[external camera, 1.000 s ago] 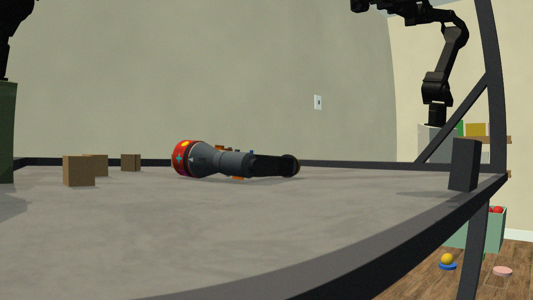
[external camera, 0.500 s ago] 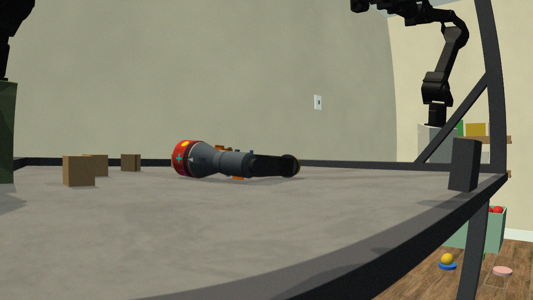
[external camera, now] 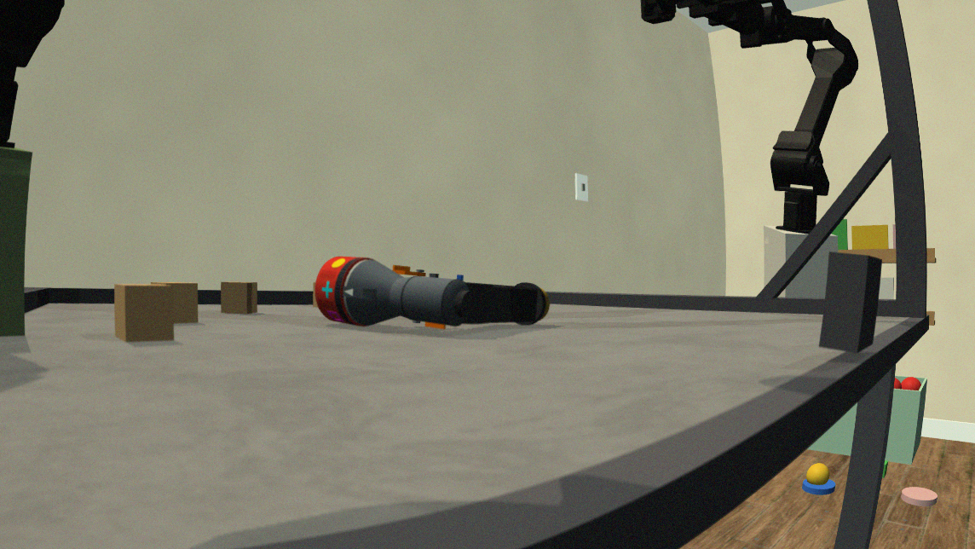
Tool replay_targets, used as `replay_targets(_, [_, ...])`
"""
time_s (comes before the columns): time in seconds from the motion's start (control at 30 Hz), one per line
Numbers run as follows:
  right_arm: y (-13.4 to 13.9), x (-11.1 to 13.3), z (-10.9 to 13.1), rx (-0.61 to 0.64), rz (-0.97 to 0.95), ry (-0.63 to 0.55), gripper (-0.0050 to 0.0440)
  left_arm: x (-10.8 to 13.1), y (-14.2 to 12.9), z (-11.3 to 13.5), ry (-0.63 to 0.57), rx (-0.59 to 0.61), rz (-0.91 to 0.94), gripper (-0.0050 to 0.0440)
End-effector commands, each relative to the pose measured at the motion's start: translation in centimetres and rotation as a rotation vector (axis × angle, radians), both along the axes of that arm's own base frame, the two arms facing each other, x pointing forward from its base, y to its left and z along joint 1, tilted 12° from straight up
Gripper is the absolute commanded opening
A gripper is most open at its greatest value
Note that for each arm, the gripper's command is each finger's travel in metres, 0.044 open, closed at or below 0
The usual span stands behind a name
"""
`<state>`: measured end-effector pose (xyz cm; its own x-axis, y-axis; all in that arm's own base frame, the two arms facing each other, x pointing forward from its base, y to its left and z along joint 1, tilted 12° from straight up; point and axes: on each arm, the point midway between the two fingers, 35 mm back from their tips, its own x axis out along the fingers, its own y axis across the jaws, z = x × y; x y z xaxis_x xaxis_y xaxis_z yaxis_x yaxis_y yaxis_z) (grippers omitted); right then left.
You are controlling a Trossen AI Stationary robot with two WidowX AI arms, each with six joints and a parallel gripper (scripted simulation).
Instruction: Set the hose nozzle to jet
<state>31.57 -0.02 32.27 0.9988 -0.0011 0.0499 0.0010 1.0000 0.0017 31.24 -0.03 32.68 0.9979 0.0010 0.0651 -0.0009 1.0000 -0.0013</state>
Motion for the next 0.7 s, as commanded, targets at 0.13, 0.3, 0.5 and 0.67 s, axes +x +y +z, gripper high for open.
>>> replay_targets(0.13, [-0.03,-0.19,0.68,-0.001,-0.002,-0.019,0.0172,-0.03,0.04,0.17,-0.001,0.005,0.002,0.0233])
replay_targets(0.3, [-0.03,-0.19,0.68,-0.001,-0.002,-0.019,0.0172,0.02,0.05,0.19,-0.001,0.005,0.002,0.0233])
replay_targets(0.5, [-0.03,-0.19,0.68,-0.001,-0.002,-0.019,0.0172,0.08,0.07,0.3,-0.002,0.006,0.003,0.0233])
replay_targets(0.67, [-0.03,-0.19,0.68,-0.001,-0.002,-0.019,0.0172,0.1,0.08,0.43,-0.004,0.006,0.002,0.0233])
